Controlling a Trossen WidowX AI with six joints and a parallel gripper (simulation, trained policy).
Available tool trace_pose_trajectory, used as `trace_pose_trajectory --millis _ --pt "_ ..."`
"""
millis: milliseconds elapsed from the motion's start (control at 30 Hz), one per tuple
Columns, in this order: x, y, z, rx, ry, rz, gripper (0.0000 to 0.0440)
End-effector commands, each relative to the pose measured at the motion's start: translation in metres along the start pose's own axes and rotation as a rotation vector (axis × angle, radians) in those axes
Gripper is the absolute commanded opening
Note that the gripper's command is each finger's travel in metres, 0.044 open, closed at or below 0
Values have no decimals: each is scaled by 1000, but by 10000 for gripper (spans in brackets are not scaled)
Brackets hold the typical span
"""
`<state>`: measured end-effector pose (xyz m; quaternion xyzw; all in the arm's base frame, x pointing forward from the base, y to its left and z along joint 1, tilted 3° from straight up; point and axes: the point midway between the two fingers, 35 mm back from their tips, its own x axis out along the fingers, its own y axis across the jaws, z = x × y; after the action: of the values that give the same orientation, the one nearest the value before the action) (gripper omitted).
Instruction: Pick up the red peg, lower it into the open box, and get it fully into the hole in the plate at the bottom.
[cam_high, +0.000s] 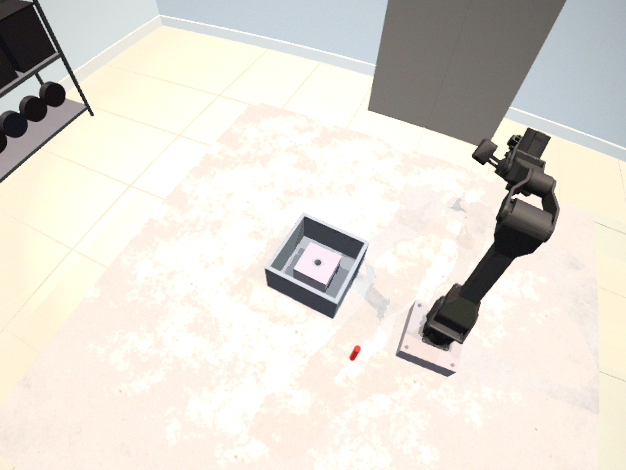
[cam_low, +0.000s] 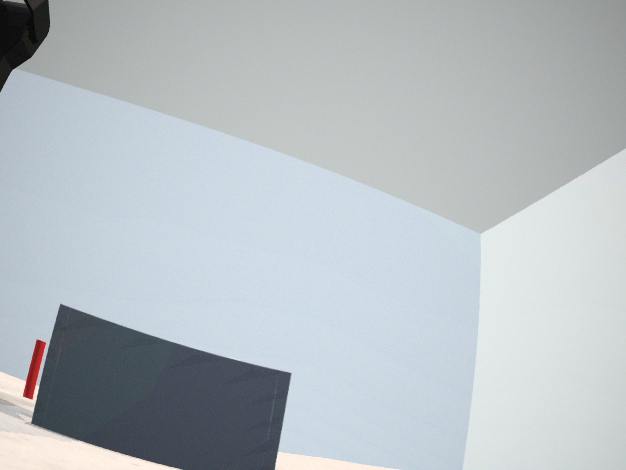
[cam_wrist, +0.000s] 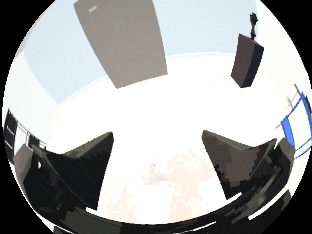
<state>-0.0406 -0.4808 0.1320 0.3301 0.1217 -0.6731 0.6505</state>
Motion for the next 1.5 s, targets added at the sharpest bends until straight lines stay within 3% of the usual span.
trace_pose_trajectory --millis 0,367,767,1133,1467 --pt "-4 46 -15 -19 53 19 440" --pt "-40 165 -70 -134 190 83 440" --pt "-115 260 -139 -308 310 167 440" --pt "-202 308 -210 -484 420 258 440" --pt "-287 313 -275 -646 537 324 440"
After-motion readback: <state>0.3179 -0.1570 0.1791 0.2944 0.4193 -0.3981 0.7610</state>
